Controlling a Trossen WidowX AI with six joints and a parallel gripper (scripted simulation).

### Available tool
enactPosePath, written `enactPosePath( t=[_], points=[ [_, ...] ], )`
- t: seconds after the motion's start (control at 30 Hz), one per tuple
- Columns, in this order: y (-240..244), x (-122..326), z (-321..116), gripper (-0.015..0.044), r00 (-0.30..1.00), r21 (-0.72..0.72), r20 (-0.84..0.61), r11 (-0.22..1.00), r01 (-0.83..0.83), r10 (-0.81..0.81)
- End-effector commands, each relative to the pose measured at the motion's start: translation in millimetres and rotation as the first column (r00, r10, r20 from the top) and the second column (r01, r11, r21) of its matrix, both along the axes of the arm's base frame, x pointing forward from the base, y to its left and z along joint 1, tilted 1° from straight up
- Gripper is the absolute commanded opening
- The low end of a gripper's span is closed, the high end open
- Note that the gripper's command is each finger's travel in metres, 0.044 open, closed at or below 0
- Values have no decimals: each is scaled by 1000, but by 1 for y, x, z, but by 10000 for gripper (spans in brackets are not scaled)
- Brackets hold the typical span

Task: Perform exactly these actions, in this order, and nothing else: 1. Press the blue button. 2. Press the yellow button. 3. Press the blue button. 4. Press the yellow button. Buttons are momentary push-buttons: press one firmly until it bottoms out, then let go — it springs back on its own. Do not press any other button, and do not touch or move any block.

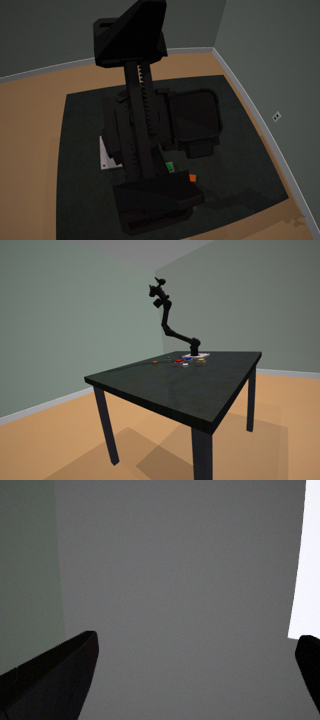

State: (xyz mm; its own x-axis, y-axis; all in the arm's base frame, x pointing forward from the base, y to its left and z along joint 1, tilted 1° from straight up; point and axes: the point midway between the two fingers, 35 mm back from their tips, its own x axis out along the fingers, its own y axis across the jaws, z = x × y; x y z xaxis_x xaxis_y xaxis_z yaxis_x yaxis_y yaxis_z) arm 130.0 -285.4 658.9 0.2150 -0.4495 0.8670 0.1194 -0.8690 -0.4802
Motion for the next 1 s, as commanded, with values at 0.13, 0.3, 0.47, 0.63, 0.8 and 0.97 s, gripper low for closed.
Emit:
enactPosePath(
  t=[0.13,0.3,0.47,0.63,0.8,0.97],
  points=[
    [58,-50,28,400,985,-213,68,963,167,-156],
    [112,-82,41,400,952,-368,143,879,305,-270],
    [193,-113,45,400,877,-543,271,689,479,-396],
    [279,-127,33,400,776,-662,422,425,617,-469],
    [358,-122,5,400,673,-710,569,130,692,-473],
    [428,-100,-37,400,584,-690,700,-179,701,-411]
  ],
)
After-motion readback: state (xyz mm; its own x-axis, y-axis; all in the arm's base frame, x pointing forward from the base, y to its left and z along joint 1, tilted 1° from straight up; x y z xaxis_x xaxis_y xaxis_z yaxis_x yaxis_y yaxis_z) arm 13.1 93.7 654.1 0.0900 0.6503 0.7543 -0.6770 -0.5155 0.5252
